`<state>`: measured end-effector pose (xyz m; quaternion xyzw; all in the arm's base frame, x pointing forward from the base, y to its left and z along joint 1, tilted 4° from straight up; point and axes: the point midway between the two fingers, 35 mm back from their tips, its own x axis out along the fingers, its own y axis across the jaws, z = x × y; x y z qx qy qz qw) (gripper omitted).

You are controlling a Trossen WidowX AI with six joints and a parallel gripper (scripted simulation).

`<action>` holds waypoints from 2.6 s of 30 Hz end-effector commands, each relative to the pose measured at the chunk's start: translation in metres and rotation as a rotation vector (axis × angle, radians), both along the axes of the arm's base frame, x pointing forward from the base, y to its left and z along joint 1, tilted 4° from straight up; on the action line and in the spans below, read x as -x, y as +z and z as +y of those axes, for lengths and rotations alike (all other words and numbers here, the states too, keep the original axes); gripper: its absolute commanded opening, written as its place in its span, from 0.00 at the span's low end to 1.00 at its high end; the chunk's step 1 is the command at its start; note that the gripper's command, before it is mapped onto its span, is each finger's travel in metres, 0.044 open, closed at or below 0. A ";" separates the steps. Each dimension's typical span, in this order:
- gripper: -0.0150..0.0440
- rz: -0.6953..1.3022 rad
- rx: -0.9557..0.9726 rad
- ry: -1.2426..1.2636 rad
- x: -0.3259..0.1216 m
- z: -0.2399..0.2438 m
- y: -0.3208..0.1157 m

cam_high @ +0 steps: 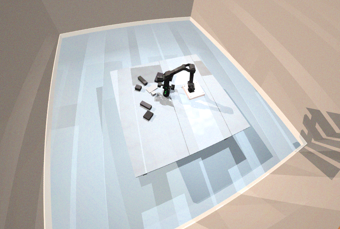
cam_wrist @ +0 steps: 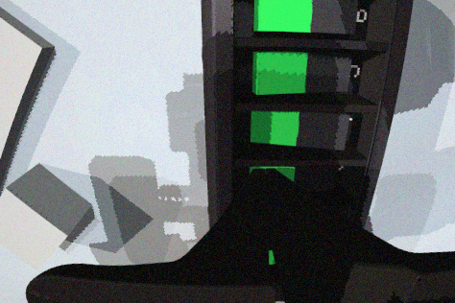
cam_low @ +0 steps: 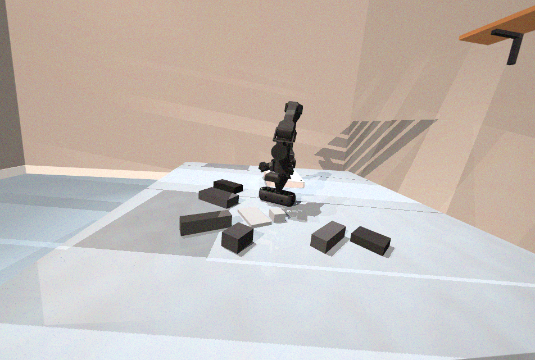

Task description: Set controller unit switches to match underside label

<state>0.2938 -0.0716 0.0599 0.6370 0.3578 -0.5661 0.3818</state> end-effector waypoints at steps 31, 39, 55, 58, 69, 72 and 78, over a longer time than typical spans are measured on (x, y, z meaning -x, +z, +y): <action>0.25 0.007 -0.001 -0.004 0.001 0.000 -0.002; 0.25 0.006 -0.001 -0.003 0.004 -0.001 0.033; 0.25 0.006 -0.003 -0.004 -0.003 0.018 0.040; 0.25 0.006 -0.003 -0.004 -0.004 0.018 0.036; 0.25 0.006 -0.003 -0.004 -0.006 0.018 0.018; 0.25 0.006 -0.003 -0.004 -0.007 0.018 0.013; 0.25 0.006 -0.003 -0.004 -0.007 0.018 0.006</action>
